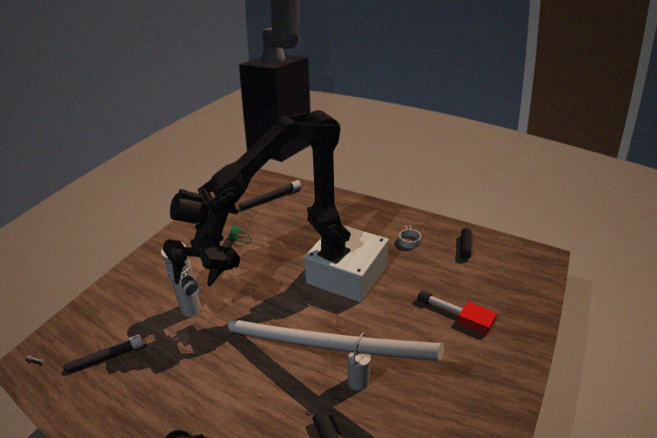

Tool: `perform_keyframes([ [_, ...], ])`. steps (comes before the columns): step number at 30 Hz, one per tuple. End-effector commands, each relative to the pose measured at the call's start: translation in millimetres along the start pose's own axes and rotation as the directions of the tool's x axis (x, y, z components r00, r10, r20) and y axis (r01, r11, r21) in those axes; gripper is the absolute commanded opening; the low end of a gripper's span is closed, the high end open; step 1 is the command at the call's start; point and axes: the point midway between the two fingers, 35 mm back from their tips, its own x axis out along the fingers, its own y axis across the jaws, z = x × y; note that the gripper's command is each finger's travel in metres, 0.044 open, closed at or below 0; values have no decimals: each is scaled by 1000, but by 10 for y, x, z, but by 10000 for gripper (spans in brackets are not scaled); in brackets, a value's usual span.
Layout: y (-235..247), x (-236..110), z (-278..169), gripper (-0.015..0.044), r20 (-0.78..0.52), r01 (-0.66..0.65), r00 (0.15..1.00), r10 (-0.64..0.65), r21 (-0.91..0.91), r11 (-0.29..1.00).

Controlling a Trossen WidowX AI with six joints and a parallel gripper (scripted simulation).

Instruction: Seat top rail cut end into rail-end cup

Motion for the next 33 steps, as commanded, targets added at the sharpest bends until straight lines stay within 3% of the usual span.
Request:
perform_keyframes([
  [1,10,95,1,440,2,-6,1000,6,2,1000],
  [27,33,476,7,440,2,-4,1000,4,2,1000],
  [33,33,476,7,282,2,-4,1000,4,2,1000],
])
